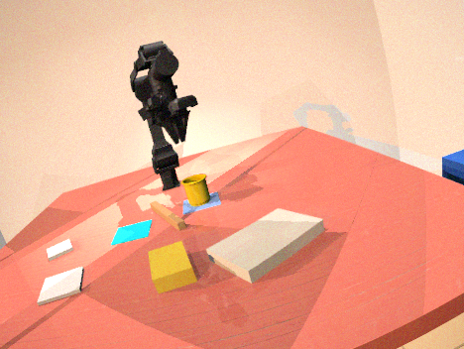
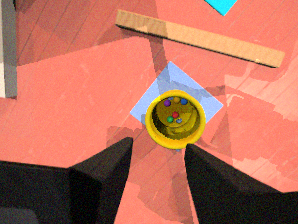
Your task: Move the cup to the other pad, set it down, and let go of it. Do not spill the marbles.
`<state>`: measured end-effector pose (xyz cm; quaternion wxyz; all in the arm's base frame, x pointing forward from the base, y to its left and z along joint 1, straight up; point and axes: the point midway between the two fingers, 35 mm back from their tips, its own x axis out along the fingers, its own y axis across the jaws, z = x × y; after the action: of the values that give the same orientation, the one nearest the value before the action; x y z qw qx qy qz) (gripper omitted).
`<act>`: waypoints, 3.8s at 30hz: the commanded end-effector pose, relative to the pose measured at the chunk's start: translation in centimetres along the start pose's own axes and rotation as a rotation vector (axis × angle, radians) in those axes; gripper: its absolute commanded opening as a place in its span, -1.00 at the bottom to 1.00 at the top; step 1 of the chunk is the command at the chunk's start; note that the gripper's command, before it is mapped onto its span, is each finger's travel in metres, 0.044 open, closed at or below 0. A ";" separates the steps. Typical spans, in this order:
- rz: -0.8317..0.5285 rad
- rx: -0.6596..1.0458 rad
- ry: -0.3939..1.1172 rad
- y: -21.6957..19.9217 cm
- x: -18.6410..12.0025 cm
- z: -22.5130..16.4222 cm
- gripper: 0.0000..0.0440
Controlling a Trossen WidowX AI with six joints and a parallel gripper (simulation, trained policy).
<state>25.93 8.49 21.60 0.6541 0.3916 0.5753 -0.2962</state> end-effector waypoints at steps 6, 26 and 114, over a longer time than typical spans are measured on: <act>-0.138 0.029 0.005 -1.5 2.2 -0.1 -0.27; -0.301 0.077 -0.010 -3.6 7.0 -0.6 -0.12; -0.054 0.290 -0.149 -3.2 7.3 9.4 -1.00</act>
<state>28.94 0.10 14.40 0.6229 0.4406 0.4936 -0.4174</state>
